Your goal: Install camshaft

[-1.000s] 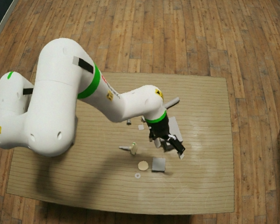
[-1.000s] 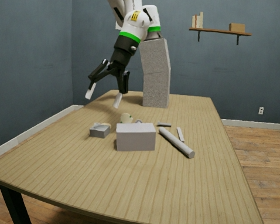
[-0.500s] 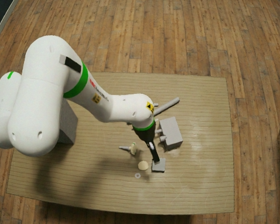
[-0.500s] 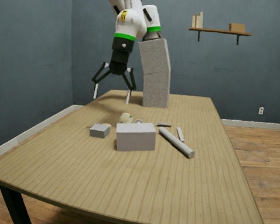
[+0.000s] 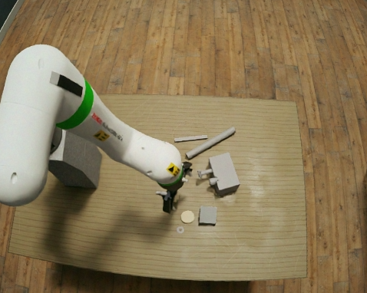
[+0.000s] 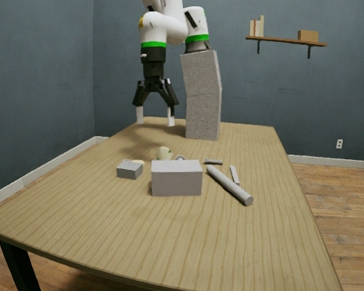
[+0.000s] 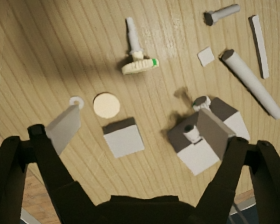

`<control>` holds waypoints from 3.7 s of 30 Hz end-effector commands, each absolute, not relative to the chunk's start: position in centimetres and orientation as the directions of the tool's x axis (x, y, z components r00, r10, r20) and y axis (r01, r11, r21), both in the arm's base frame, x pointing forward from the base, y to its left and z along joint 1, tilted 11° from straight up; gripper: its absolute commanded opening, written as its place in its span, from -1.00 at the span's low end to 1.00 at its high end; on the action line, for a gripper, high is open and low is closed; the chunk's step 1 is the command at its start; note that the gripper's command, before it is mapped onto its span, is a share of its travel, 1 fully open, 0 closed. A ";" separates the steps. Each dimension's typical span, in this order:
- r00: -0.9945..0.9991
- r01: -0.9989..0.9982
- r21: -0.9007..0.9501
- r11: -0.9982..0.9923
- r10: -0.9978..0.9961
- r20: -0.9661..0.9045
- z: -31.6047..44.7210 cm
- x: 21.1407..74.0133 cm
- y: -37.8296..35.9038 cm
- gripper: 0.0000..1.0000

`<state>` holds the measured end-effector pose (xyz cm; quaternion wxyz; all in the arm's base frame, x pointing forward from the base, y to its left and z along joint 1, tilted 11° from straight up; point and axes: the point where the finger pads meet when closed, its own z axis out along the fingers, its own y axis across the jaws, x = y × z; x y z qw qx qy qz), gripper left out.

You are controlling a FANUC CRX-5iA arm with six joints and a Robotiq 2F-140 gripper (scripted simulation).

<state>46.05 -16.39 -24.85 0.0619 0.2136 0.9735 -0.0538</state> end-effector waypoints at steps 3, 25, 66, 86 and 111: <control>-0.769 0.628 0.025 0.778 0.625 -0.133 -24.3 44.4 -15.7 1.00; -0.083 0.958 0.279 0.070 0.996 0.035 -21.5 40.6 -14.9 1.00; 0.099 0.941 0.315 -0.124 0.990 0.097 -26.1 39.8 -16.3 1.00; 0.099 0.941 0.315 -0.124 0.990 0.097 -28.6 39.8 -16.7 -0.42; 0.099 0.941 0.315 -0.124 0.990 0.097 -28.6 39.8 -16.7 -0.42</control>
